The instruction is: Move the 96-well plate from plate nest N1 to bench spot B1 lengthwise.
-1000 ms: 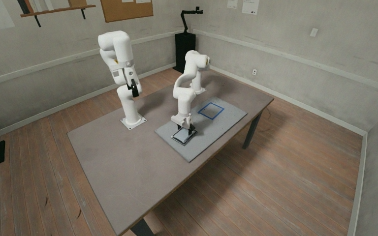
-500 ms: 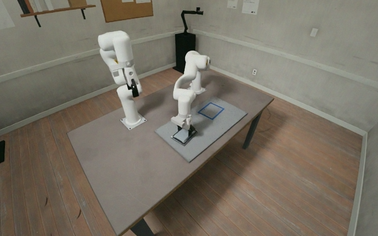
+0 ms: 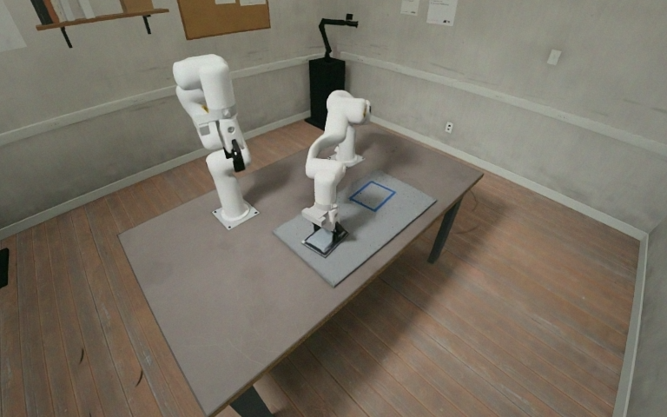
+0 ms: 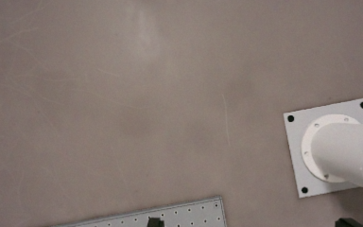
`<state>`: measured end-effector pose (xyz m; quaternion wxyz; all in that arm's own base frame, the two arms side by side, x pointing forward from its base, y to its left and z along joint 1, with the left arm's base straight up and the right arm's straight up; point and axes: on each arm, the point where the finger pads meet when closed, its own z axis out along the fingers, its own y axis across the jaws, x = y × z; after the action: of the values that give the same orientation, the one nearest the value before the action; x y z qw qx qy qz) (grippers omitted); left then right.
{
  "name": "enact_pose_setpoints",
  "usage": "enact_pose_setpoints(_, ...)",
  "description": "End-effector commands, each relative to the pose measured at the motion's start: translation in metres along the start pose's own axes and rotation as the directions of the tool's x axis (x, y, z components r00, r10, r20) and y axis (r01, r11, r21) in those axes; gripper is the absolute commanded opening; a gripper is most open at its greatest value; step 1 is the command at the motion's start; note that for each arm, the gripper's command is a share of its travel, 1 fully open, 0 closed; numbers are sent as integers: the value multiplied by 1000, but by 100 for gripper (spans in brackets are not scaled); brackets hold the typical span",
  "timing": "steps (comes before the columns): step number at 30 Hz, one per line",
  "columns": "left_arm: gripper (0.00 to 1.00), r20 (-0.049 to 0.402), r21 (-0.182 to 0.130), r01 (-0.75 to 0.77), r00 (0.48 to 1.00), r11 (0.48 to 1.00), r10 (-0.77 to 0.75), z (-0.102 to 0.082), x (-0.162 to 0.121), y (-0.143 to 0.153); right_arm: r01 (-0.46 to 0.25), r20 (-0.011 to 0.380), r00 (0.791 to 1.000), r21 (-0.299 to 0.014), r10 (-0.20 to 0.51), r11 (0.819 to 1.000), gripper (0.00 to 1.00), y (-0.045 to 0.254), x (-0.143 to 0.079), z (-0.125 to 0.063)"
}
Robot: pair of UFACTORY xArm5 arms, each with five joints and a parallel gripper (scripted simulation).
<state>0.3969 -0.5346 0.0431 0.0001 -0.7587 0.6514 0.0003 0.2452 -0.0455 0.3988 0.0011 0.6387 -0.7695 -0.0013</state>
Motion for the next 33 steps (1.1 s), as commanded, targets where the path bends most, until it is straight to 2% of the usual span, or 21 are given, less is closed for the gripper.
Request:
enact_pose_setpoints(1,100,-5,3,0,1000,1000,0,-2,2,-1,0,0,1000,3,0,1000,100,0,0,-1)
enact_pose_setpoints(14,100,-5,3,0,1000,1000,0,-2,2,-1,0,0,1000,3,0,1000,100,0,0,-1)
enact_pose_setpoints(15,0,-5,3,0,1000,1000,0,-3,2,-1,0,0,1000,3,0,1000,100,0,0,-1)
enact_pose_setpoints(33,0,-5,3,0,1000,1000,0,-3,1,-1,0,0,1000,3,0,1000,100,0,0,-1)
